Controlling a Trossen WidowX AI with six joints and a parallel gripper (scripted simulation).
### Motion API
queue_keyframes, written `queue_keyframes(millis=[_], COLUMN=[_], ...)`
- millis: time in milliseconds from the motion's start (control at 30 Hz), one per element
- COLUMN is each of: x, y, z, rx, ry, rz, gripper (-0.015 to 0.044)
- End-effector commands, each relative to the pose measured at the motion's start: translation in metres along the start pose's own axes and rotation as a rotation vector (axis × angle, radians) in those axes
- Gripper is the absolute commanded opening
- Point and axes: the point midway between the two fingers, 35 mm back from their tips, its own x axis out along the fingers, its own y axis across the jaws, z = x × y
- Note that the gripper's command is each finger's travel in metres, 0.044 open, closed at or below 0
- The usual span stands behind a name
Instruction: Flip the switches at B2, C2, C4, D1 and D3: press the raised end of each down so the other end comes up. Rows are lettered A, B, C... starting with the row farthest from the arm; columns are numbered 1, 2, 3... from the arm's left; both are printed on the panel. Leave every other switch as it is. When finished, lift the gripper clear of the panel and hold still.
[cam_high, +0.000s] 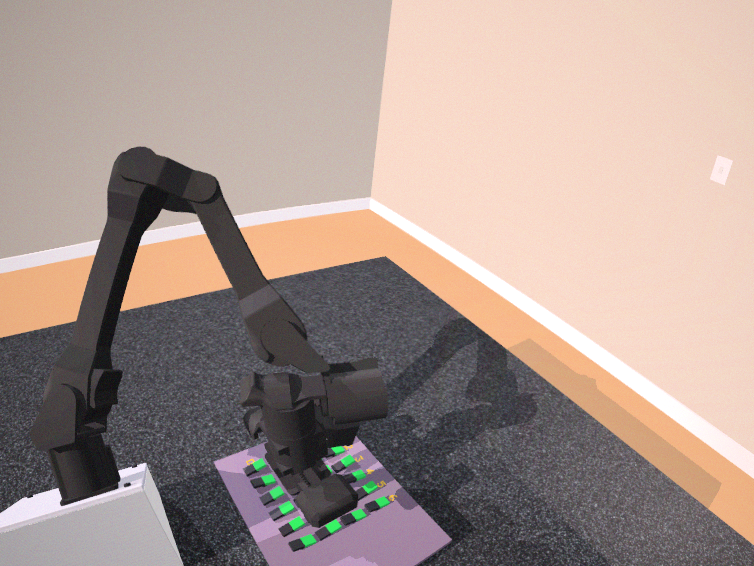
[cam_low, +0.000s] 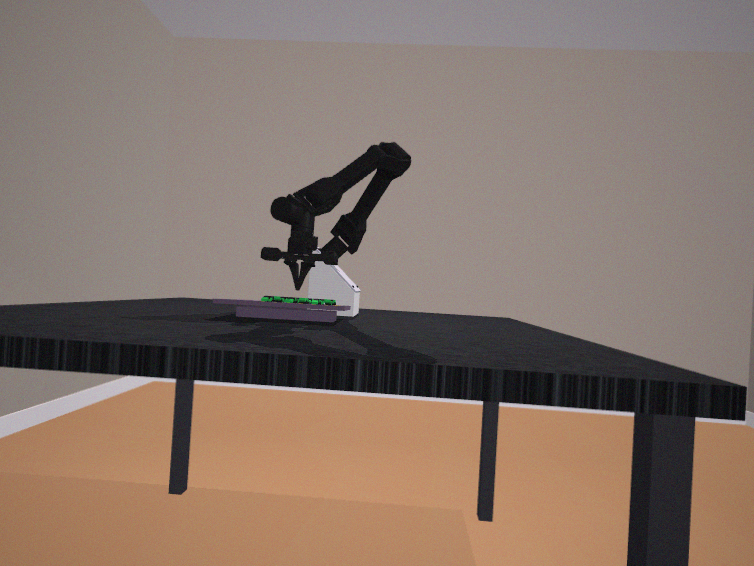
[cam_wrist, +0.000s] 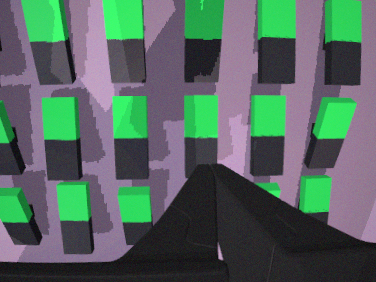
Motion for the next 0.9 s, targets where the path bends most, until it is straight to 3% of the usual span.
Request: queue_keyframes(millis=[0, 867], x=[0.006, 0.017], y=[0.000, 0.000], z=[-0.004, -0.004], rx=[0.012, 0.012], ry=[0.009, 0.009], rz=[0.009, 0.009], gripper=[0.0000, 0.0000])
